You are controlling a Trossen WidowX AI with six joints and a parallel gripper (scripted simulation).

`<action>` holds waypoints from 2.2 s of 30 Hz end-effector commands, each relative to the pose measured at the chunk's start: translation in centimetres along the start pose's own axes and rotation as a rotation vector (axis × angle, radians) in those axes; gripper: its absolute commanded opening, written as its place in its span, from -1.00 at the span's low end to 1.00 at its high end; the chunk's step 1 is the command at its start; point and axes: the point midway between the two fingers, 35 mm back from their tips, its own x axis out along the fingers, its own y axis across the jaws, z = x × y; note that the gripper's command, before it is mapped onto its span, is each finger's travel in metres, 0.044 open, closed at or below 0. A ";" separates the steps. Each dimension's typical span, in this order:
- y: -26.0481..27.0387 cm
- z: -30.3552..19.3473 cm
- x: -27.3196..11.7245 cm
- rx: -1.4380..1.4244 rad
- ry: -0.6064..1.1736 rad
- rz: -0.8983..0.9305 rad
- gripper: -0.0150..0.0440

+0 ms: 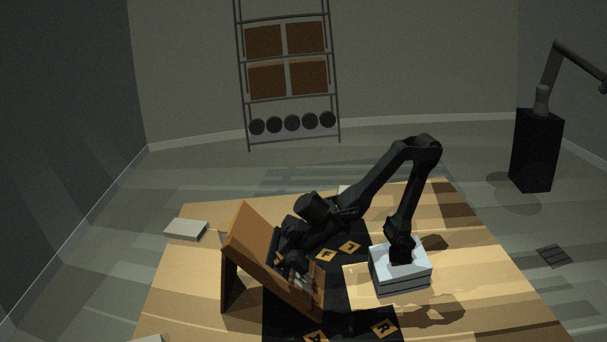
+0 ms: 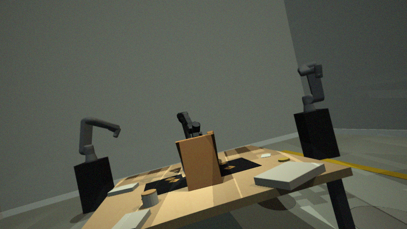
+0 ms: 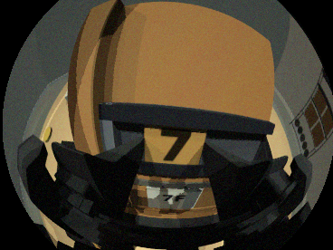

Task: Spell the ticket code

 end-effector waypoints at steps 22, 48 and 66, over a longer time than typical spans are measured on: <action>1.2 0.0 0.0 0.005 0.001 -0.004 -0.49; 1.9 0.0 -0.6 0.005 0.001 -0.003 0.51; 2.1 -0.2 -2.0 0.006 0.002 -0.003 0.51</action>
